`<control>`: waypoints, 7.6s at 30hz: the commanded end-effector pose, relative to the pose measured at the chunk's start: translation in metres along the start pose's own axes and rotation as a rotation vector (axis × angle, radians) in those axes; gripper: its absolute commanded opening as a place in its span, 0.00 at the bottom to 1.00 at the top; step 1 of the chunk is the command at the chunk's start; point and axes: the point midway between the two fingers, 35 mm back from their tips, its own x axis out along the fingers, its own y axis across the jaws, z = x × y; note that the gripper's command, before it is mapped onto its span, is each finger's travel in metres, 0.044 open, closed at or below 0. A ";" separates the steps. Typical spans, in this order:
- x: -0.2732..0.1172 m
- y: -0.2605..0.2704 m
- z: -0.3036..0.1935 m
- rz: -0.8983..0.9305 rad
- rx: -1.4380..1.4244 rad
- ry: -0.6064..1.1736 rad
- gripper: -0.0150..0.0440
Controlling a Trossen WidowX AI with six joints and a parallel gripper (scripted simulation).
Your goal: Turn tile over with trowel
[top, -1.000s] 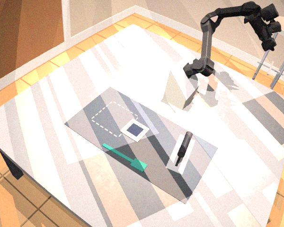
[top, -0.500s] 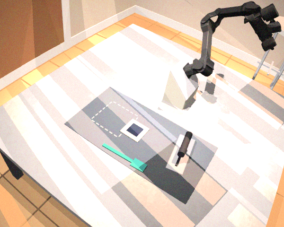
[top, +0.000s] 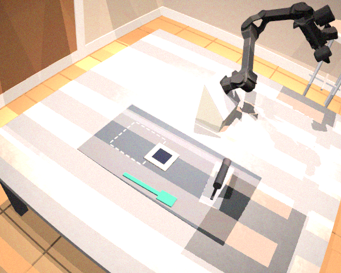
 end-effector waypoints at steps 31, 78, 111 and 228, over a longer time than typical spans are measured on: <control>0.043 -0.271 -0.084 -0.450 0.625 0.350 0.71; -0.073 -0.436 -0.396 -0.792 1.652 0.616 0.71; -0.053 -0.436 -0.420 -0.791 1.652 0.614 0.58; -0.054 -0.410 -0.407 -0.691 0.575 1.191 0.76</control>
